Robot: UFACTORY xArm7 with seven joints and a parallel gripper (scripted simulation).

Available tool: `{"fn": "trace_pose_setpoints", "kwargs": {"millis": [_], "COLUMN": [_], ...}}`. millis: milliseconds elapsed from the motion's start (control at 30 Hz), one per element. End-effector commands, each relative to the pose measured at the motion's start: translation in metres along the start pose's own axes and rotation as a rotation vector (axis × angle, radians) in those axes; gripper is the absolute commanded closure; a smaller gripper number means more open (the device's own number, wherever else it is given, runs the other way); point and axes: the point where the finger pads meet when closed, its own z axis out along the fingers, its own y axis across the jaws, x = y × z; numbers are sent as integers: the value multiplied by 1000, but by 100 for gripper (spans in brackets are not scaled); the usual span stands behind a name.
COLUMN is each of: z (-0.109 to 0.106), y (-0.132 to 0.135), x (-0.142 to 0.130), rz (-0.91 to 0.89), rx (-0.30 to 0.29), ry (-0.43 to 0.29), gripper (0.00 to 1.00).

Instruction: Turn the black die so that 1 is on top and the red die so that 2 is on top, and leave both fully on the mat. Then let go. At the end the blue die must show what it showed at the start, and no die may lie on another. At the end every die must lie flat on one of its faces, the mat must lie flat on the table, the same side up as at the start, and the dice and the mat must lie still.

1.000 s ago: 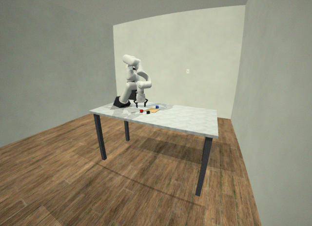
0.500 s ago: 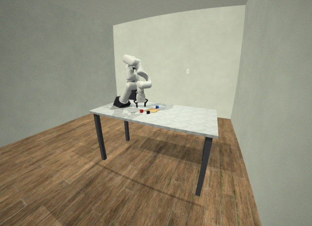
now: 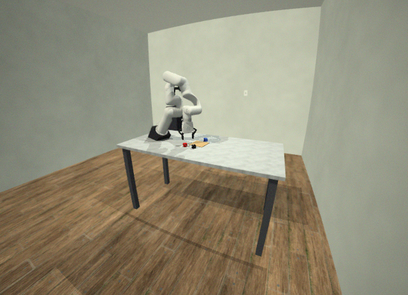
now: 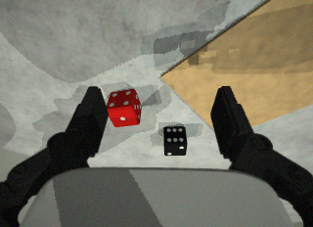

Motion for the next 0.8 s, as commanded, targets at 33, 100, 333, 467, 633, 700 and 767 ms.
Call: {"fn": "trace_pose_setpoints", "kwargs": {"millis": [33,100,333,467,633,700,767], "z": [0,0,1,1,1,2,2], "y": [29,44,95,123,156,168,177], "x": [9,14,34,44,57,61,65], "rz": [2,2,2,2,2,2,2], "rx": [7,7,7,7,7,7,7], "ry": [-5,-5,-5,-5,-5,-5,-5], "gripper": [0,0,0,0,0,0,0]}}
